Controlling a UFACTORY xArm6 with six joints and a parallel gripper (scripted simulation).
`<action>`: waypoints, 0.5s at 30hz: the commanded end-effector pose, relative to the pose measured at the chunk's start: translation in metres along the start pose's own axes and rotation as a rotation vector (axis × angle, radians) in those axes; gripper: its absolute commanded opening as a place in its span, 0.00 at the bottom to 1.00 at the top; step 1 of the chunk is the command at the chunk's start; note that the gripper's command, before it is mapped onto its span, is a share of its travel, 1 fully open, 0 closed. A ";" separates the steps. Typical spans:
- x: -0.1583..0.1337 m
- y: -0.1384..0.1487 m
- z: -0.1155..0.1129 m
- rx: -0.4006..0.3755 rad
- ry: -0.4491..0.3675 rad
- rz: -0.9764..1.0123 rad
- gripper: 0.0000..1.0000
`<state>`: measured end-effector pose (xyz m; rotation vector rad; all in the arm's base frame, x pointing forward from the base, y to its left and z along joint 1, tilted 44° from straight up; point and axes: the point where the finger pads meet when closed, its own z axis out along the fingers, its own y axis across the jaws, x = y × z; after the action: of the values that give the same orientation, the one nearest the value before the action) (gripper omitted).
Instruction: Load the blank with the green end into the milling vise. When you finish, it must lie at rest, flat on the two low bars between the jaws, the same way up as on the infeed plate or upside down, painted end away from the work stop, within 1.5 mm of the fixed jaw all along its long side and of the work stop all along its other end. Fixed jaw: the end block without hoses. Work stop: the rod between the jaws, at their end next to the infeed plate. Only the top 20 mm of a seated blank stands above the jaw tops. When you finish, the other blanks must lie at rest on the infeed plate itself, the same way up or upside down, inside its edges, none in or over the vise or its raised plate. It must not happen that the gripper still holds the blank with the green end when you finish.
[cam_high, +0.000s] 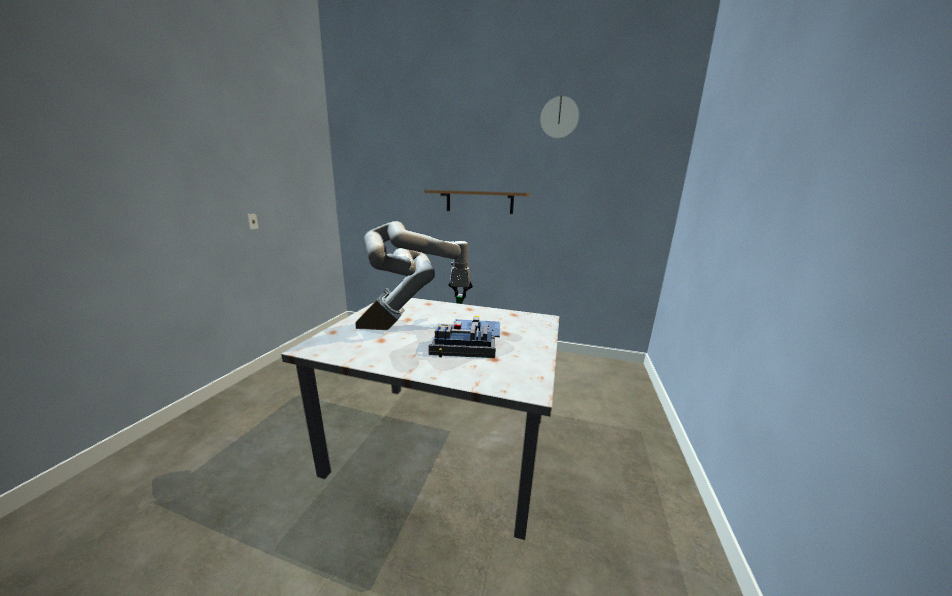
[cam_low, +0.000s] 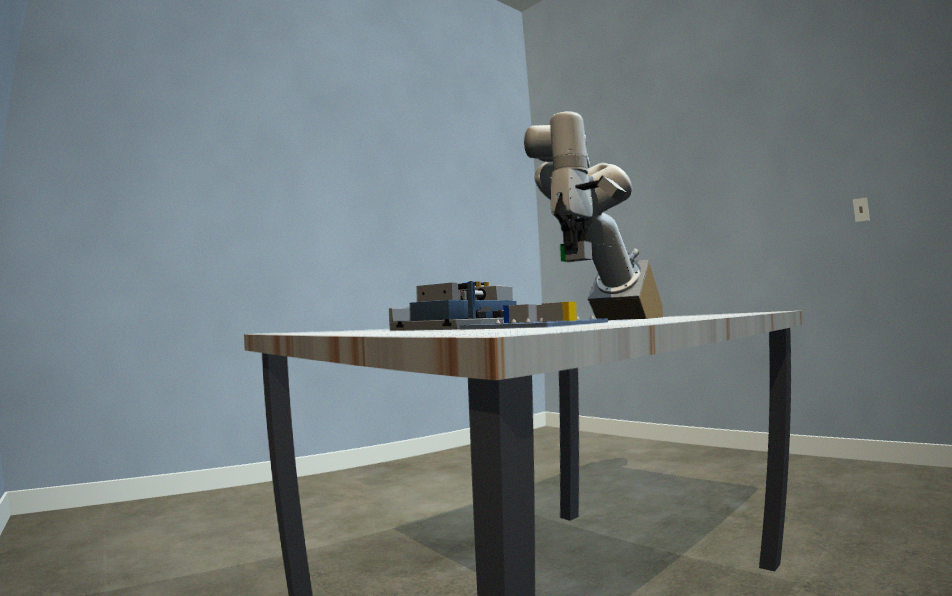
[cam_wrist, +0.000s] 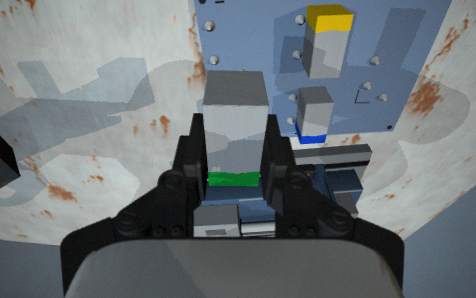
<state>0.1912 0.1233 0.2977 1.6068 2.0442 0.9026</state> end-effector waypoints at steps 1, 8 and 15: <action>0.000 0.001 -0.001 -0.001 0.004 -0.052 0.00; 0.000 0.001 -0.001 0.001 0.006 -0.127 0.00; -0.009 0.006 -0.001 0.000 0.005 -0.126 0.00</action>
<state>0.1915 0.1230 0.2978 1.4565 2.1248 0.8581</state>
